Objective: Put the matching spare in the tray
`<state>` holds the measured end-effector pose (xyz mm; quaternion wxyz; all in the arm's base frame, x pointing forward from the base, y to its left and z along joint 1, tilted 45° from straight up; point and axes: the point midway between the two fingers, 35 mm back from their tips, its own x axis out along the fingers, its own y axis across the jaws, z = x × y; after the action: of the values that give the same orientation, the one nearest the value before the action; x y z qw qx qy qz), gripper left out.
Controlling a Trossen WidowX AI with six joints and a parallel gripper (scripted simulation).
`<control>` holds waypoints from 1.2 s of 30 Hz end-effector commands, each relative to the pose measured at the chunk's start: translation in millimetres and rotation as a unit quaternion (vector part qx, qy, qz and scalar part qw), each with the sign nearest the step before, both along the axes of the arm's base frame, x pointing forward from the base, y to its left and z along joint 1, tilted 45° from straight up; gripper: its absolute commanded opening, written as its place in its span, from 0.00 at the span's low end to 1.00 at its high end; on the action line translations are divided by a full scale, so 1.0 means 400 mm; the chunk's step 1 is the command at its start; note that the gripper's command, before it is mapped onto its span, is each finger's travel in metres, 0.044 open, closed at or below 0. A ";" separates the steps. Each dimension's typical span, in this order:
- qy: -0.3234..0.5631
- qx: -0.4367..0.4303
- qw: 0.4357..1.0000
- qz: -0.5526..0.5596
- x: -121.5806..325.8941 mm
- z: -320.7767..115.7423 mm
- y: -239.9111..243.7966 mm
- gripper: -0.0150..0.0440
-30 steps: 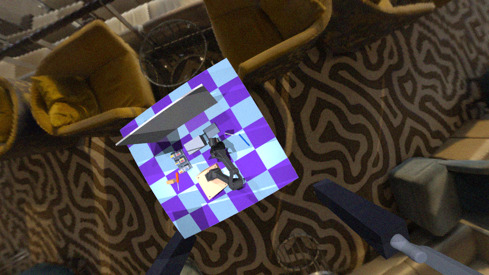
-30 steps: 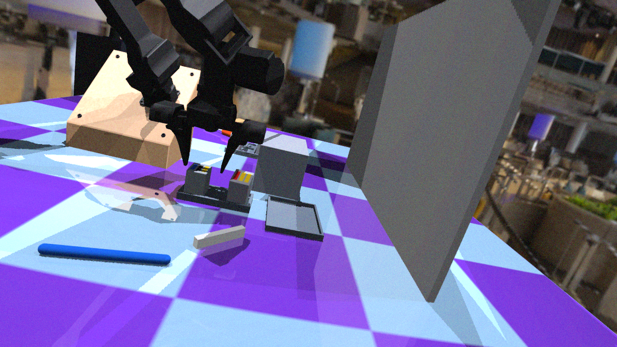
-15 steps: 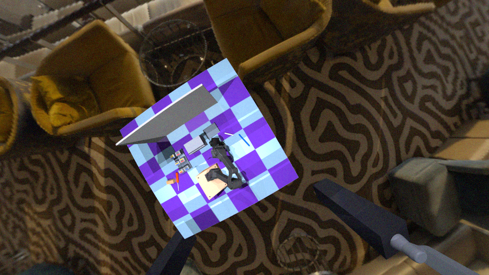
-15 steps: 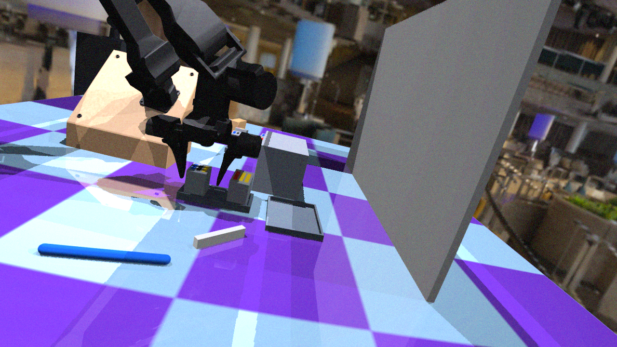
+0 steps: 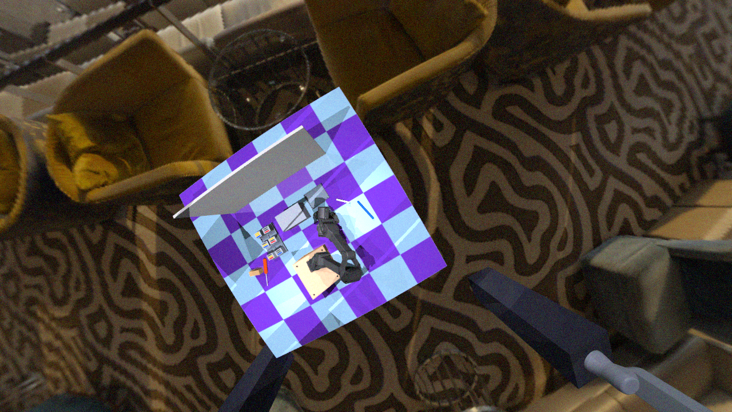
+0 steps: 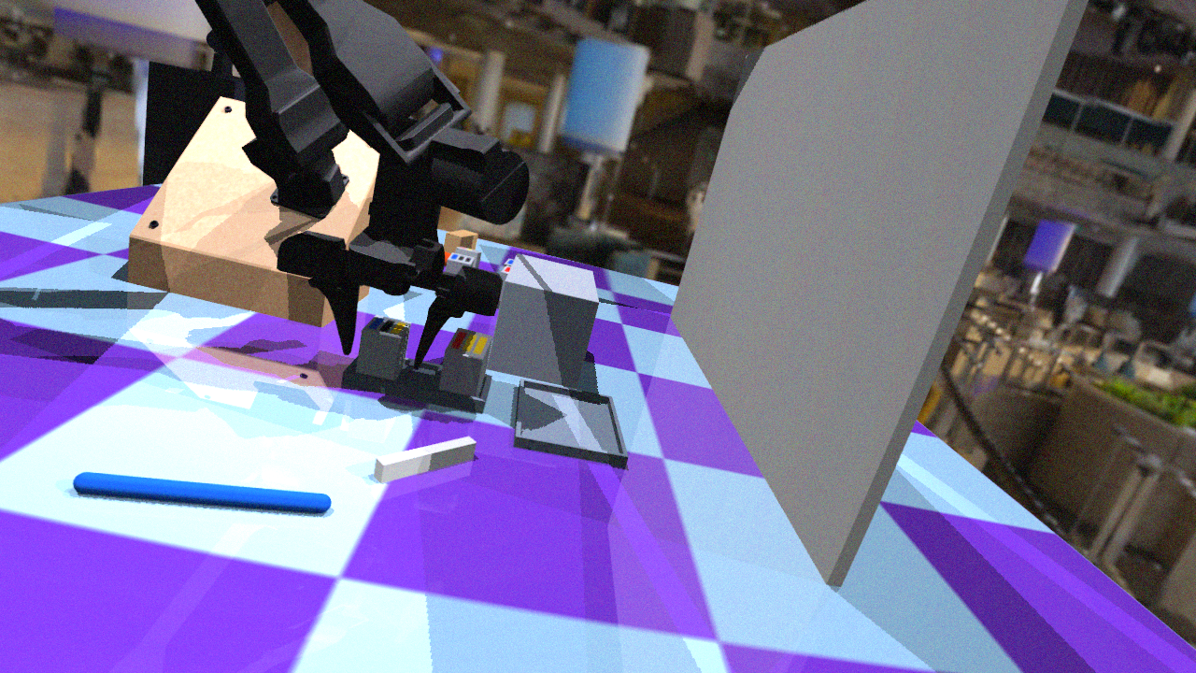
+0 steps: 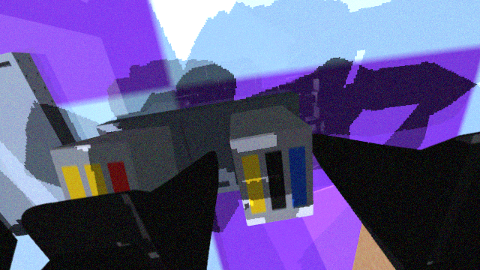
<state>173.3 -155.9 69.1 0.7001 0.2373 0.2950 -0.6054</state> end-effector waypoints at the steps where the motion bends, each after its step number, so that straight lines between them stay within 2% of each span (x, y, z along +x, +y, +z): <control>1: 0.002 0.002 1.000 0.002 -0.001 -0.004 0.001 0.76; 2: 0.002 0.002 1.000 0.002 -0.001 -0.004 0.001 0.76; 7: 0.000 0.000 1.000 0.000 0.000 0.000 0.000 0.54; 14: 0.000 0.000 1.000 0.000 0.000 0.000 0.000 0.46; 19: 0.000 0.000 1.000 0.000 0.000 0.000 0.000 0.25; 27: 0.000 0.000 1.000 0.000 0.000 0.000 0.001 0.25; 36: 0.001 0.009 1.000 -0.001 0.004 0.050 0.066 0.25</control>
<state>172.7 -135.9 79.1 0.6949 0.2393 0.3078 -0.6043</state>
